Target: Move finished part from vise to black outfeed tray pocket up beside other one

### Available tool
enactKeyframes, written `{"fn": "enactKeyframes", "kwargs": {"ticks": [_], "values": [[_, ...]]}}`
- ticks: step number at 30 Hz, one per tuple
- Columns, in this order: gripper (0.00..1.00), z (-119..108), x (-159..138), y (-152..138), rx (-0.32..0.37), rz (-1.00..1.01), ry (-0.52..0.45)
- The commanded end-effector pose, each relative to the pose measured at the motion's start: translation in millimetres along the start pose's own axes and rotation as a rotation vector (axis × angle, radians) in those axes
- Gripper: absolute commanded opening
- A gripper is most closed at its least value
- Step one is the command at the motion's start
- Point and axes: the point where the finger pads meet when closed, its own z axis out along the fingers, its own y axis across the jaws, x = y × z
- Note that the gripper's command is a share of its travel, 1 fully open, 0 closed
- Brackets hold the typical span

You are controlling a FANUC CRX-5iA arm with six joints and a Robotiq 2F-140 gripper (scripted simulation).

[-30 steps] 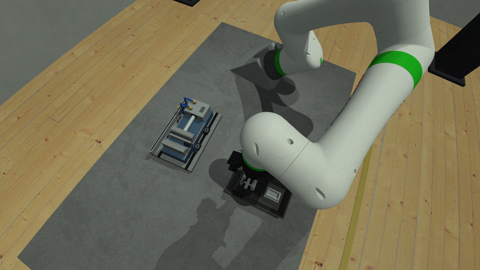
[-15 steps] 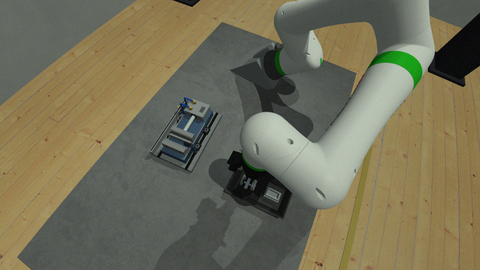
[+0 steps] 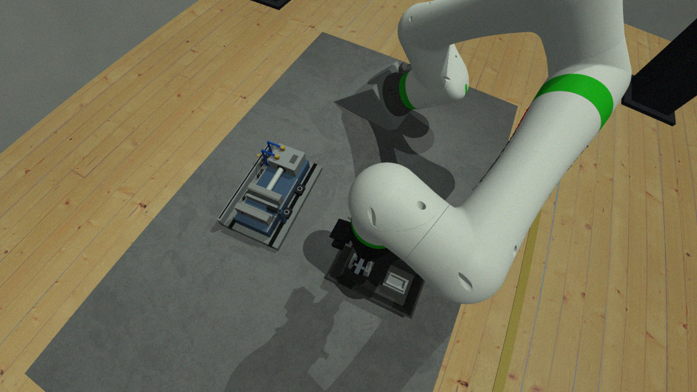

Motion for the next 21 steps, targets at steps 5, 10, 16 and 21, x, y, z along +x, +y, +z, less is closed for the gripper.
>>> {"fn": "enactKeyframes", "kwargs": {"ticks": [5, 10, 16, 21], "values": [[0.1, -1.0, 0.2, -0.5, 0.002, 0.0, 0.001], [0.1, -0.1, 0.2, -0.5, 0.002, 0.0, 0.001], [0.1, 2.0, 0.2, -0.5, 0.002, 0.0, 0.001], [0.1, 3.5, 0.2, -0.5, 0.002, -0.001, 0.001]]}}
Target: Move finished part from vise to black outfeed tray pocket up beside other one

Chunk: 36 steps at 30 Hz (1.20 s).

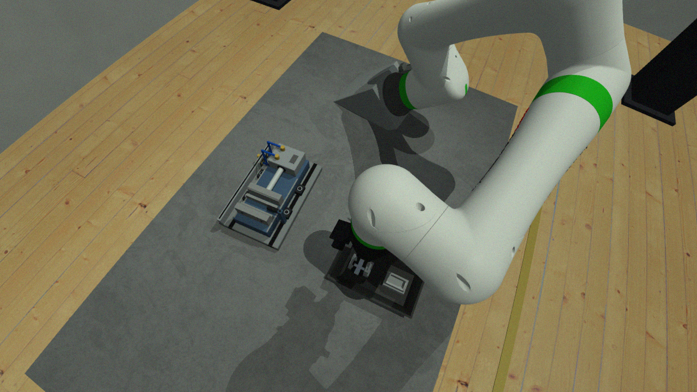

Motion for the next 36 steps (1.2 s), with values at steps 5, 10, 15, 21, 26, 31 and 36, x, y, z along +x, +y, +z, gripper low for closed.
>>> {"fn": "enactKeyframes", "kwargs": {"ticks": [5, 10, 15, 21, 26, 31, 36], "values": [[0.1, 1.9, 0.2, -0.5, 0.002, 0.0, 0.001], [0.1, 4.4, 0.2, -0.6, 0.002, 0.0, 0.001], [0.1, 6.3, 0.2, -0.6, 0.002, 0.0, 0.001], [0.1, 7.2, 0.2, -0.6, 0.002, 0.0, 0.001], [0.1, 7.6, 0.2, -0.6, 0.002, 0.0, 0.001], [0.1, 7.6, 0.2, -0.6, 0.002, 0.0, 0.001], [0.1, 7.6, 0.2, -0.6, 0.002, 0.0, 0.001]]}}
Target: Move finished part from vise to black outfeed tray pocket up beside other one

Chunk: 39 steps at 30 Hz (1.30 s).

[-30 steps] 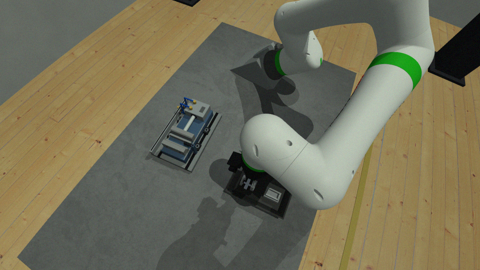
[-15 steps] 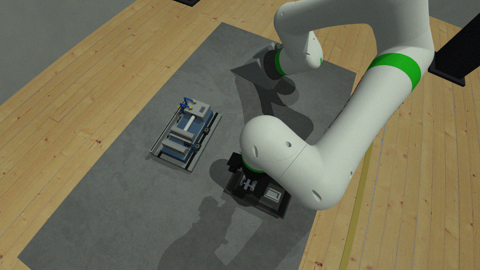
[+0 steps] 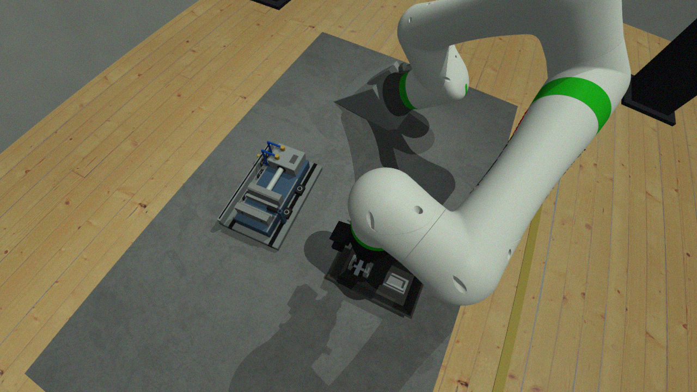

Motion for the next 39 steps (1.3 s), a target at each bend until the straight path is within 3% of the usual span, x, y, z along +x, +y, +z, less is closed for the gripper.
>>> {"fn": "enactKeyframes", "kwargs": {"ticks": [1, 26, 27, 39], "values": [[0.1, -1.1, 0.2, -0.5, 0.002, 0.0, 0.001], [0.1, -1.1, 0.2, -0.5, 0.002, 0.0, 0.001], [0.46, -1.1, 0.2, -0.5, 0.002, 0.0, 0.001], [0.46, -1.1, 0.2, -0.5, 0.002, 0.0, 0.001]]}}
